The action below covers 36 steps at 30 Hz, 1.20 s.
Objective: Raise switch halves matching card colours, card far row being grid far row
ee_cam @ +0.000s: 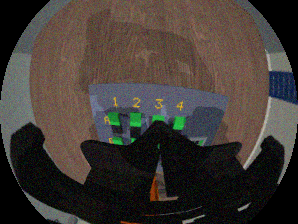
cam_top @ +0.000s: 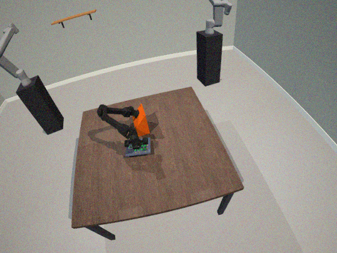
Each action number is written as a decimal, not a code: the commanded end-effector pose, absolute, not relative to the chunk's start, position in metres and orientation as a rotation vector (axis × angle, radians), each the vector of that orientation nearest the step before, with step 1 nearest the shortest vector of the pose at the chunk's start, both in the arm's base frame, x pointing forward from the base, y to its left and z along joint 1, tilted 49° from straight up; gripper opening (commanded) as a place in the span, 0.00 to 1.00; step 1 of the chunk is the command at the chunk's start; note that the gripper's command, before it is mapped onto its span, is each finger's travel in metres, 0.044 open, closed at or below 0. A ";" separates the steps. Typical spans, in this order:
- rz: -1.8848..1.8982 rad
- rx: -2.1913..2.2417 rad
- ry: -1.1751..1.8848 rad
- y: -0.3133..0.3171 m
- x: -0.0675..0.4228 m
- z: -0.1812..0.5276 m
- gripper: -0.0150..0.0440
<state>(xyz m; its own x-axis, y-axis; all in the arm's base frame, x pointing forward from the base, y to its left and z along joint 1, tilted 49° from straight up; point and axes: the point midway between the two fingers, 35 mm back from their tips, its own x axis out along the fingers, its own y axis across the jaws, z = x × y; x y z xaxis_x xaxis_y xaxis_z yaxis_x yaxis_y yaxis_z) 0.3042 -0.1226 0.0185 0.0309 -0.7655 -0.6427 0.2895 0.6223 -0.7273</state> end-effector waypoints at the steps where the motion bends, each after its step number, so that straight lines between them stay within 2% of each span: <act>1: -0.856 -0.462 1.302 -0.123 0.304 0.018 0.25; 36: -0.856 -0.462 1.302 -0.126 0.304 0.016 0.25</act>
<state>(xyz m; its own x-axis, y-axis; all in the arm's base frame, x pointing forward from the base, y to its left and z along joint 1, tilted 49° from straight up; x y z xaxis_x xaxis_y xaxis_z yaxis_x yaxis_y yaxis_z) 0.3050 -0.1257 0.0163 0.0327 -0.7661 -0.6419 0.2905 0.6218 -0.7273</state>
